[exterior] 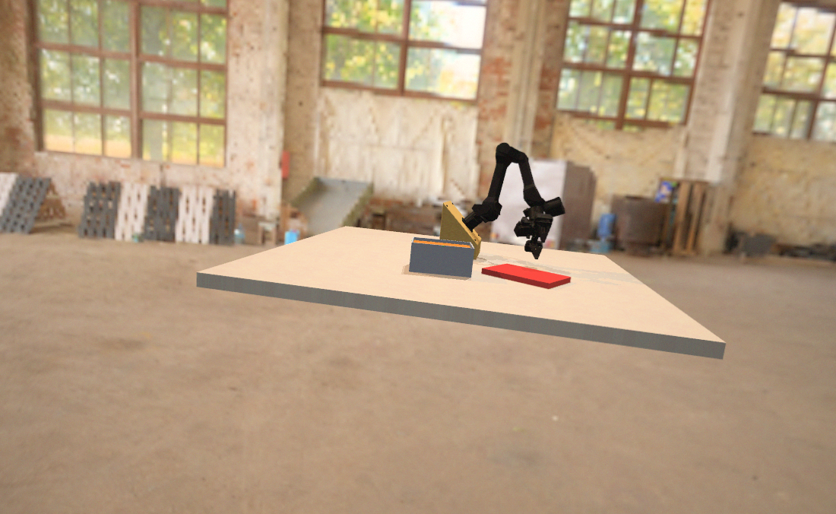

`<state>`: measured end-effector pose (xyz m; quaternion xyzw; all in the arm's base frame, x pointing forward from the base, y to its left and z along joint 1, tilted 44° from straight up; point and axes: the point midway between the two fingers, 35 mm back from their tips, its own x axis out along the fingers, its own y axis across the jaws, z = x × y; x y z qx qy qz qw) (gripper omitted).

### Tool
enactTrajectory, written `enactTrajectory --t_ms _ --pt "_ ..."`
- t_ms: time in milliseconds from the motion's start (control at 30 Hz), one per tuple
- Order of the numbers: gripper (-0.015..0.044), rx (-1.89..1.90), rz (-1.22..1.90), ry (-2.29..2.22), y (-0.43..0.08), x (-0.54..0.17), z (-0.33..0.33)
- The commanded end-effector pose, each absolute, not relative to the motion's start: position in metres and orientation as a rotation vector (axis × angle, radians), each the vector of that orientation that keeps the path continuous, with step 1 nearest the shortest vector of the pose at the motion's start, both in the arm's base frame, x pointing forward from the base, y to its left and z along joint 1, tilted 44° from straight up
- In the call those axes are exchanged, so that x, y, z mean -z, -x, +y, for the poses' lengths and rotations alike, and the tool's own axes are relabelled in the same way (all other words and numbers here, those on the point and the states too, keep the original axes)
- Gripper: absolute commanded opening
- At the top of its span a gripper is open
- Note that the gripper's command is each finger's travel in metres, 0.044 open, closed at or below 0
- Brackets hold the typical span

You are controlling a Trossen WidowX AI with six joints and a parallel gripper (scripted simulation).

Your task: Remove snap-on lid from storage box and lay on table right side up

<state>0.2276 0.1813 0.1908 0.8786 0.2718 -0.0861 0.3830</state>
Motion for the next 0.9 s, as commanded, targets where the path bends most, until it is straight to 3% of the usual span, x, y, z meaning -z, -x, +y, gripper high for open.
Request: enactTrajectory --t_ms 0,867 --pt "0.044 0.207 0.696 -2.247 -0.224 -0.201 0.177" --pt "0.044 0.207 0.696 -2.246 -0.2 -0.233 0.144"
